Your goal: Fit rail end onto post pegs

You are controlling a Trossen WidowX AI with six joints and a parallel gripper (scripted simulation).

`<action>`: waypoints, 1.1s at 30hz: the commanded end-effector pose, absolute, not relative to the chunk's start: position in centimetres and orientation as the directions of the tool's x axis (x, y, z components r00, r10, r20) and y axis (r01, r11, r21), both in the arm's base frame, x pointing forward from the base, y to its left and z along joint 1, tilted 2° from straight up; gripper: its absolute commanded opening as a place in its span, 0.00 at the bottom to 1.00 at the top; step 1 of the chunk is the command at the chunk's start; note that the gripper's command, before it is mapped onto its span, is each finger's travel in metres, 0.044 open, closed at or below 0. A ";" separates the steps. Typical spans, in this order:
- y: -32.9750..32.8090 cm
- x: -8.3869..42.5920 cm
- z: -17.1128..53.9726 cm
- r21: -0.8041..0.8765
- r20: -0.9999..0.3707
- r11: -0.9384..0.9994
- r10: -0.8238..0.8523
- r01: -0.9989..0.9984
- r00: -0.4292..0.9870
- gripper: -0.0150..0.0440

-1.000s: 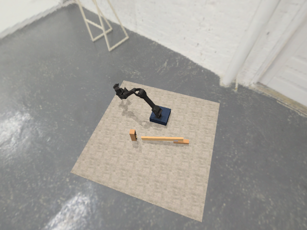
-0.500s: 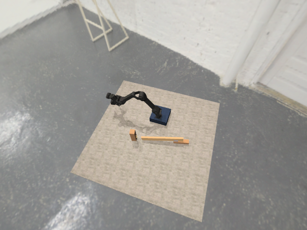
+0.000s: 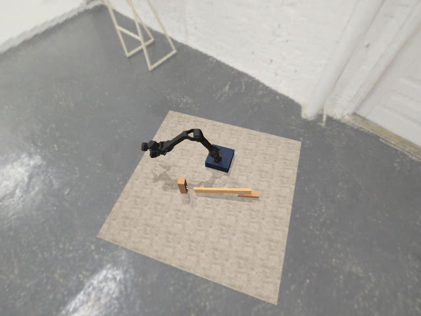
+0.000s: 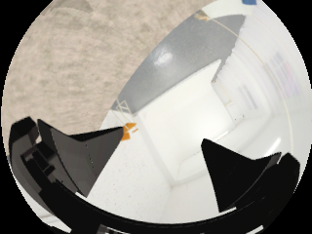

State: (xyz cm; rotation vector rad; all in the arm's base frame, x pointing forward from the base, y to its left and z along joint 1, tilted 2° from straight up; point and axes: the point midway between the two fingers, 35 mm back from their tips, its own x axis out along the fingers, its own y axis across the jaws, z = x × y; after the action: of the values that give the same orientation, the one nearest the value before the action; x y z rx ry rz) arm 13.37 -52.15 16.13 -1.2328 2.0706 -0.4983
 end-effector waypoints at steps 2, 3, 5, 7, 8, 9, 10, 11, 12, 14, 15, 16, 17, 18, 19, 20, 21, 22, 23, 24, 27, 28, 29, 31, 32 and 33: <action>-50.2 17.5 16.7 -0.616 -0.379 0.426 -0.898 -0.663 -0.225 1.00; -49.7 18.5 16.8 -0.614 -0.386 0.414 -0.900 -0.672 -0.202 1.00; -48.7 20.3 16.8 -0.609 -0.402 0.390 -0.902 -0.690 -0.156 1.00; -47.6 22.0 16.9 -0.605 -0.417 0.365 -0.902 -0.708 -0.110 1.00; -47.0 22.8 16.9 -0.602 -0.425 0.353 -0.901 -0.716 -0.087 1.00; -46.4 23.7 17.0 -0.600 -0.432 0.340 -0.899 -0.724 -0.064 1.00; -45.7 24.5 17.0 -0.598 -0.440 0.327 -0.897 -0.732 -0.041 1.00; -45.1 25.3 17.0 -0.596 -0.448 0.314 -0.894 -0.739 -0.019 1.00; -44.5 26.1 17.1 -0.594 -0.456 0.301 -0.890 -0.746 0.003 1.00; -43.0 27.6 17.1 -0.589 -0.472 0.273 -0.880 -0.761 0.049 1.00; -42.3 28.4 17.1 -0.587 -0.480 0.259 -0.874 -0.767 0.072 1.00; -41.5 29.2 17.1 -0.584 -0.488 0.245 -0.868 -0.774 0.094 1.00; -40.8 29.9 17.2 -0.582 -0.496 0.230 -0.861 -0.780 0.116 1.00; -40.0 30.6 17.2 -0.580 -0.504 0.216 -0.853 -0.786 0.138 1.00; -39.2 31.3 17.2 -0.578 -0.512 0.201 -0.844 -0.791 0.160 1.00; -38.4 31.9 17.2 -0.576 -0.520 0.186 -0.835 -0.796 0.181 1.00; -37.6 32.6 17.2 -0.573 -0.528 0.172 -0.825 -0.801 0.201 1.00; -36.7 33.2 17.3 -0.571 -0.536 0.157 -0.815 -0.806 0.222 1.00; -35.9 33.8 17.3 -0.570 -0.544 0.142 -0.803 -0.809 0.243 1.00; -35.0 34.3 17.3 -0.569 -0.552 0.127 -0.791 -0.812 0.263 1.00; -32.3 35.9 17.4 -0.566 -0.576 0.083 -0.752 -0.820 0.322 1.00; -31.4 36.4 17.4 -0.565 -0.584 0.068 -0.737 -0.822 0.341 1.00; -30.5 36.9 17.4 -0.565 -0.591 0.053 -0.722 -0.824 0.359 1.00; -28.6 37.7 17.5 -0.563 -0.607 0.024 -0.691 -0.826 0.393 1.00; -27.7 38.1 17.5 -0.562 -0.614 0.009 -0.674 -0.827 0.410 1.00; -26.7 38.5 17.5 -0.561 -0.622 -0.005 -0.658 -0.828 0.425 1.00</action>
State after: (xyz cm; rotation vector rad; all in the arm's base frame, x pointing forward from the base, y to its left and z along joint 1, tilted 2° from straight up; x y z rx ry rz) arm 37.67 -28.97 17.12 -1.7064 1.3566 0.1820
